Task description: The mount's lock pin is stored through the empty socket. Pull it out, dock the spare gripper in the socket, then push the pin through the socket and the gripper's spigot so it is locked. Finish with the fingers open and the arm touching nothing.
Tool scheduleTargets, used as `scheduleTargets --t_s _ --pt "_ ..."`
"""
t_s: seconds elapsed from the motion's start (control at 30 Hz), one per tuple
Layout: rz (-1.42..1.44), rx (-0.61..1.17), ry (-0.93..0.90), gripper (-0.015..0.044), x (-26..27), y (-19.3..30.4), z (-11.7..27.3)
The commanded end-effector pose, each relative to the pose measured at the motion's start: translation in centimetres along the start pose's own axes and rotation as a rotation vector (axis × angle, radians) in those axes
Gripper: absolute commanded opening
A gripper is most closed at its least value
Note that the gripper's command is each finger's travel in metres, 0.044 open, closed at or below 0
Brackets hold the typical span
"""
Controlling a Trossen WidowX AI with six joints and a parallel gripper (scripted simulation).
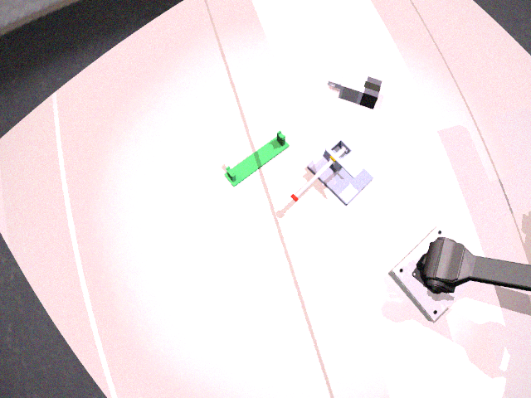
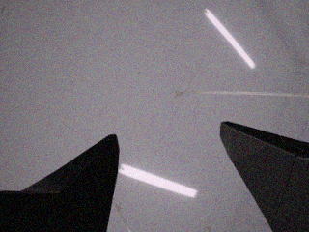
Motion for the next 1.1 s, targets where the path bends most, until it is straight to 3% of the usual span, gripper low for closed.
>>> scheduleTargets --t_s 0.0,0.5,1.07 --pt "0.131 0.122 -0.077 0.03 2.8 4.8 -1.1" --pt "0.596 0.544 -0.4 0.03 9.4 21.3 -0.6" --pt "1.006 1.016 -0.858 0.03 11.3 38.6 5.8"
Point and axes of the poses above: the point midway between the two fingers, 35 mm back from their tips, its own z axis back along the fingers, its own x axis across the jaws, y = z × x, the point moved 10 cm from there along z, back along the fingers, and after that the axes turned 13 degrees about z, right-handed, at the moved point
